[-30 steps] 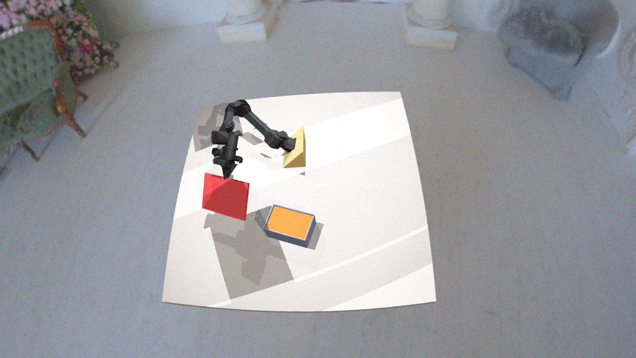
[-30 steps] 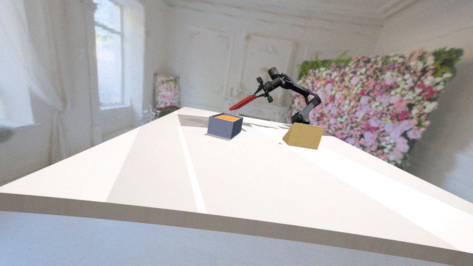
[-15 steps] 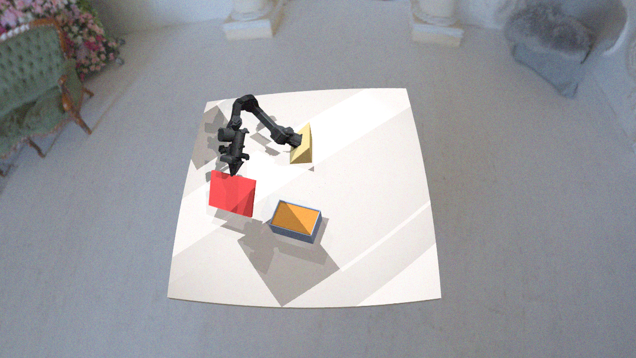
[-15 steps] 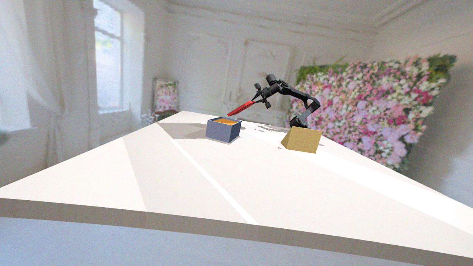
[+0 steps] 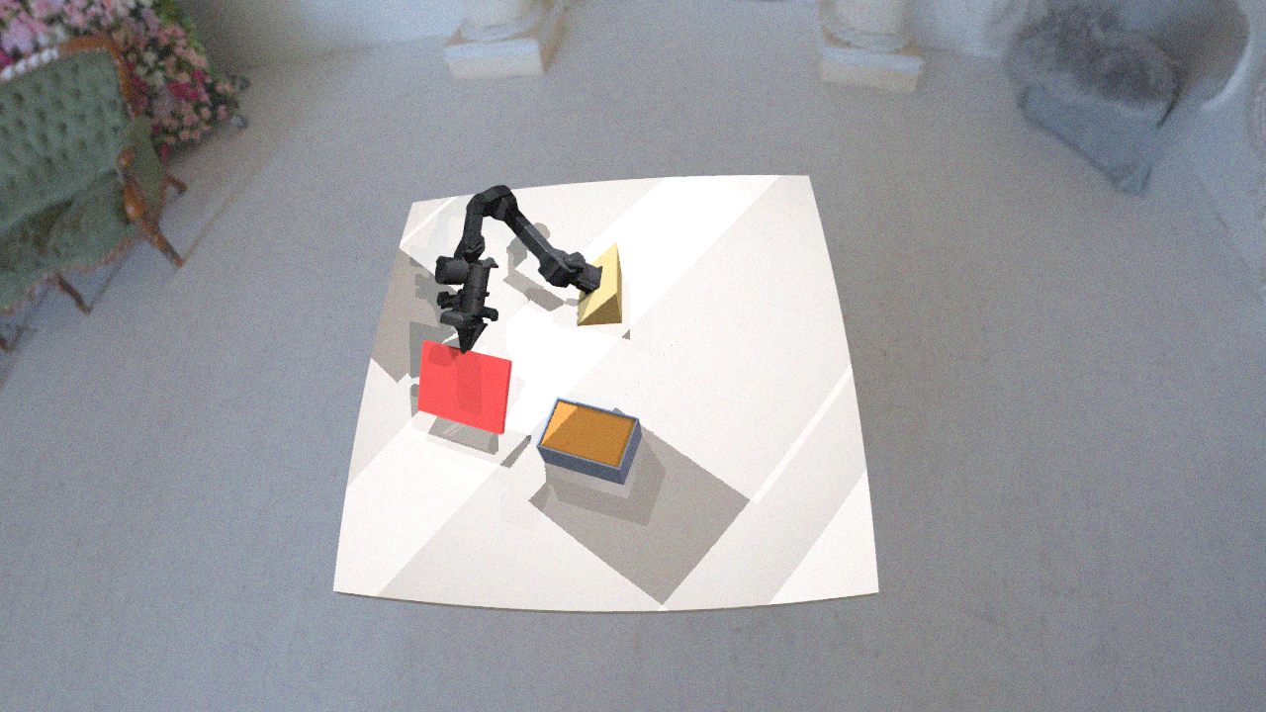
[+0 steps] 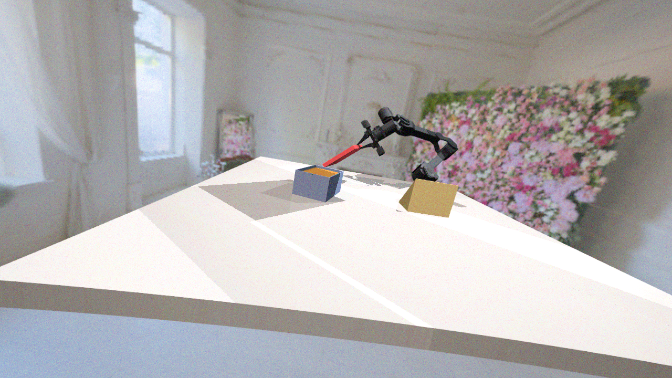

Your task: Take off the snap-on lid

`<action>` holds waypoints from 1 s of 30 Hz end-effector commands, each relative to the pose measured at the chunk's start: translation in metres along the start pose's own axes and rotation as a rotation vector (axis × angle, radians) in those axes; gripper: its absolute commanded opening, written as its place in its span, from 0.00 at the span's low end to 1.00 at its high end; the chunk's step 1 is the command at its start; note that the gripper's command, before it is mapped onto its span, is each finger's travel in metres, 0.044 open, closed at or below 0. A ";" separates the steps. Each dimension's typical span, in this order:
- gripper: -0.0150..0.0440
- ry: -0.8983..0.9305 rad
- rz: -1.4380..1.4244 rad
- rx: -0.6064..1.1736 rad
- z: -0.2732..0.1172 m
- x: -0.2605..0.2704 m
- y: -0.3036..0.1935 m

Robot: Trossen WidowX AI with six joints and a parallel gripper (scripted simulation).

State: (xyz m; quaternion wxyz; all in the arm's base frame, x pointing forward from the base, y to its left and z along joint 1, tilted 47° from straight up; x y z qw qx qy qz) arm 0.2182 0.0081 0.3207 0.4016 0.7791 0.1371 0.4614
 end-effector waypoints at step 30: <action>0.25 0.016 0.006 0.003 0.015 -0.019 0.000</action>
Point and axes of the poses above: the point midway between the two fingers, 35 mm back from their tips, its own z axis out along the fingers, its own x axis across the jaws, y = z × x, the point moved 6 cm from there along -z, back along the fingers, and after that the axes turned 5 degrees about -z, right-handed, at the moved point
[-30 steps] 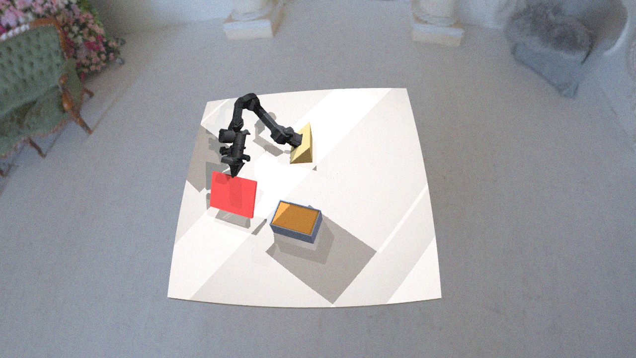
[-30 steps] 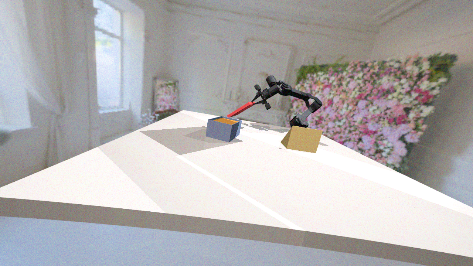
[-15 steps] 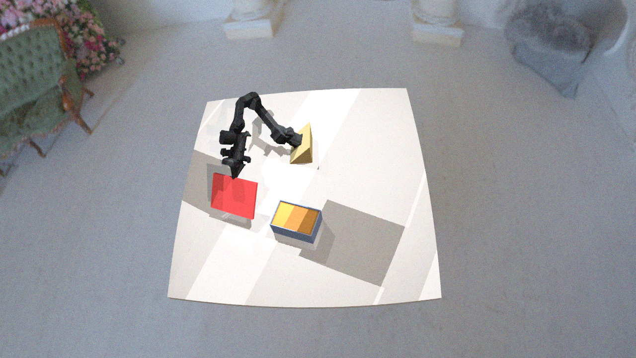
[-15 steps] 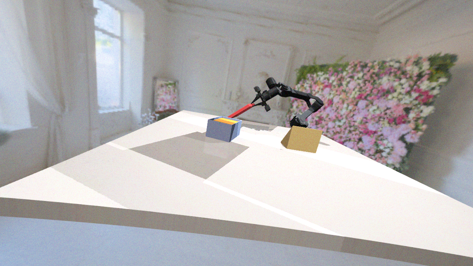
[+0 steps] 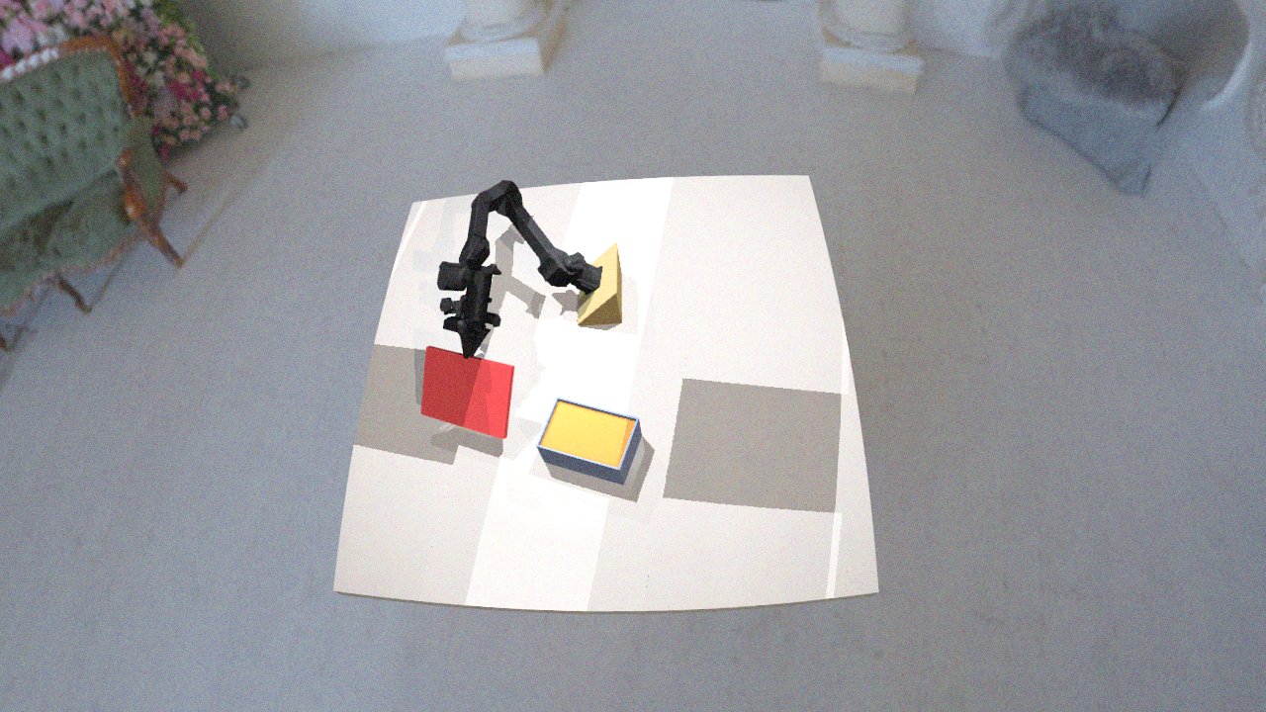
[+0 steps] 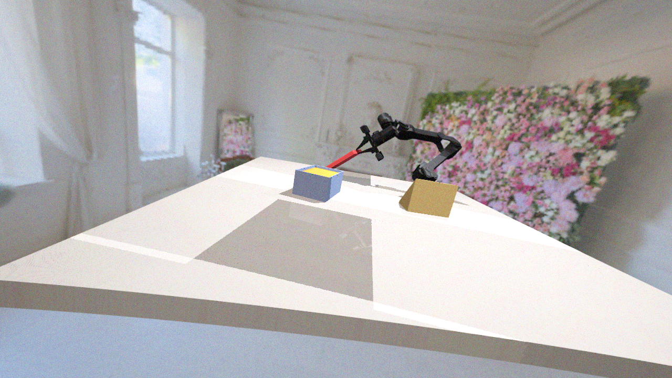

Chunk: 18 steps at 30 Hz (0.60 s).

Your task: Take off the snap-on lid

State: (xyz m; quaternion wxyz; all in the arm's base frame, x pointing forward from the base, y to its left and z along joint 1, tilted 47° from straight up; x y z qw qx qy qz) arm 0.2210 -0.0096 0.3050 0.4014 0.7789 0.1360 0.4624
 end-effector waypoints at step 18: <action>0.25 0.016 0.004 0.003 0.009 -0.011 0.000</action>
Point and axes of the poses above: the point midway between the two fingers, 35 mm back from their tips, its own z axis out along the fingers, its own x axis across the jaws, y = z × x, the point moved 6 cm from there along -z, back along the fingers, and after that the axes turned 5 degrees about -z, right-handed, at the moved point
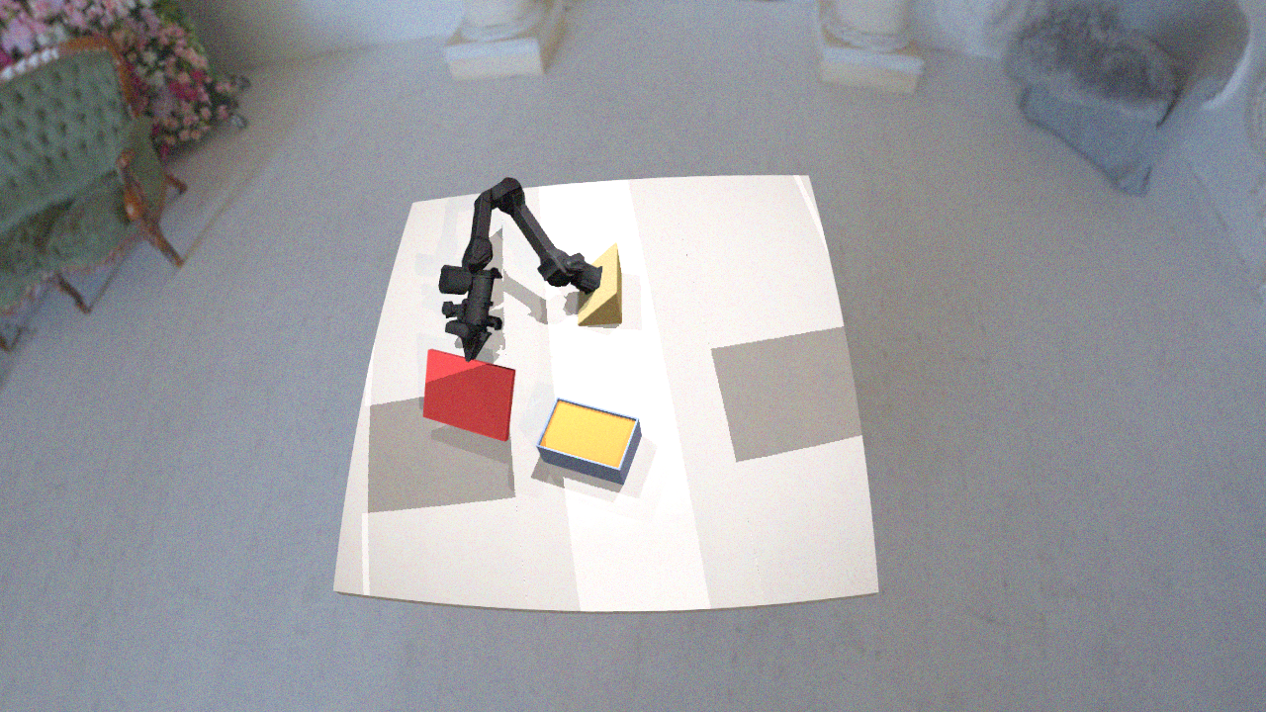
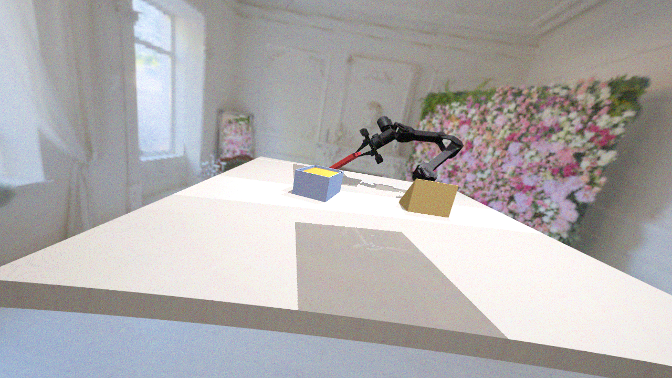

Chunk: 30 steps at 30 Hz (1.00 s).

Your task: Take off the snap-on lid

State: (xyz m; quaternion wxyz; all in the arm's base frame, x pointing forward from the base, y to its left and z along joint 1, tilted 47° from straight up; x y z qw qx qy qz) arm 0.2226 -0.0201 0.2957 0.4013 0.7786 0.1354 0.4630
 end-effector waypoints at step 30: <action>0.25 0.016 0.002 0.002 0.016 -0.018 -0.001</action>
Point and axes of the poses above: the point midway between the two fingers, 35 mm back from their tips, its own z axis out along the fingers, its own x axis across the jaws, y = z × x, the point moved 6 cm from there along -z, back along the fingers, and after that the axes turned 5 degrees about -z, right-handed, at the moved point
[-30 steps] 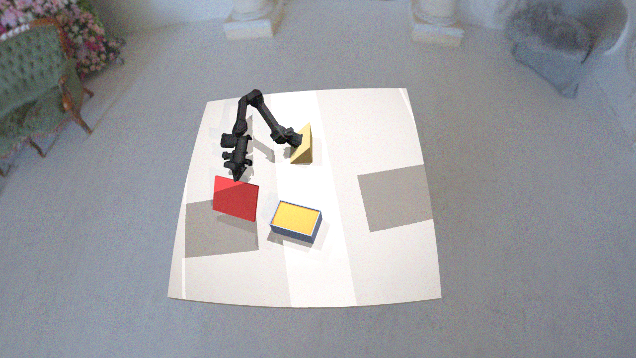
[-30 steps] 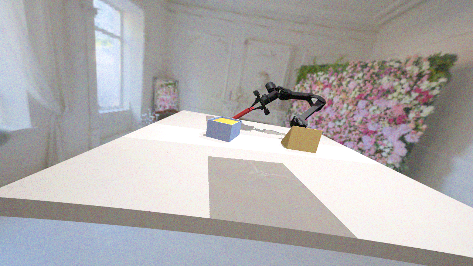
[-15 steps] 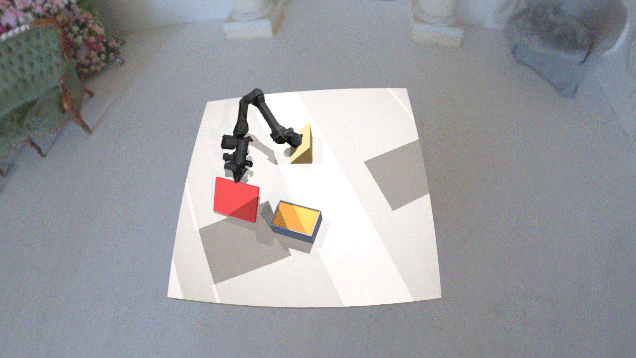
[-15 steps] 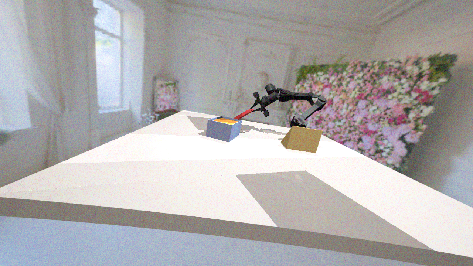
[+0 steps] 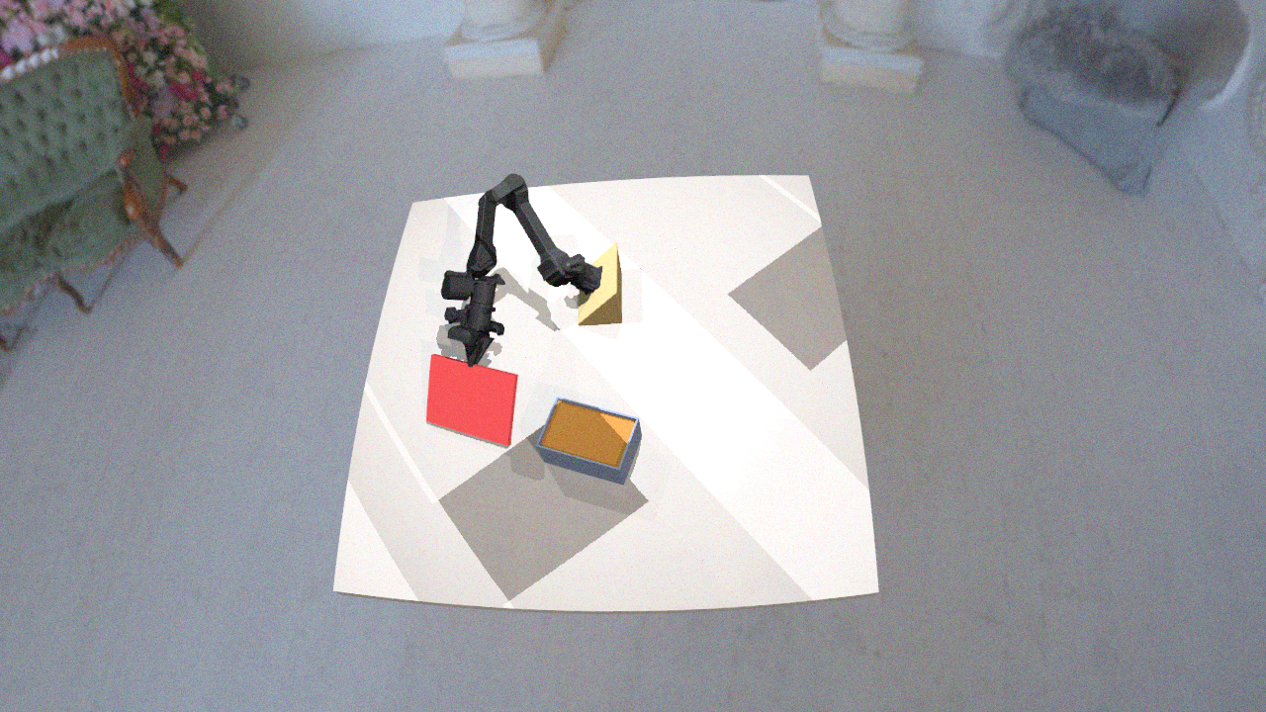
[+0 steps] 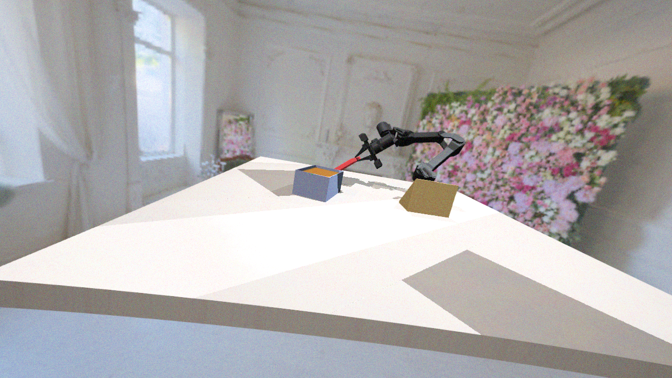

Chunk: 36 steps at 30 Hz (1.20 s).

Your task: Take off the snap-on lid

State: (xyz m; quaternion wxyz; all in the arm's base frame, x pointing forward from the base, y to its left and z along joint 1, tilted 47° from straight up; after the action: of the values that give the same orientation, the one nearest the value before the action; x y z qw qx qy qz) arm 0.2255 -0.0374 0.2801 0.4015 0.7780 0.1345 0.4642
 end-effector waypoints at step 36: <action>0.25 0.016 0.000 0.003 0.019 -0.022 -0.002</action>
State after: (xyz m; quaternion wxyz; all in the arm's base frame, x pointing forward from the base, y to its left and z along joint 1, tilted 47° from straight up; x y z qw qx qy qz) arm 0.2298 -0.0547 0.2669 0.3983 0.7703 0.1393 0.4781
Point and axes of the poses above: the point midway between the two fingers, 35 mm back from their tips, its own z axis out along the fingers, its own x axis across the jaws, y = z × x, the point moved 6 cm from there along -z, back along the fingers, and after that the axes turned 5 degrees about -z, right-handed, at the moved point
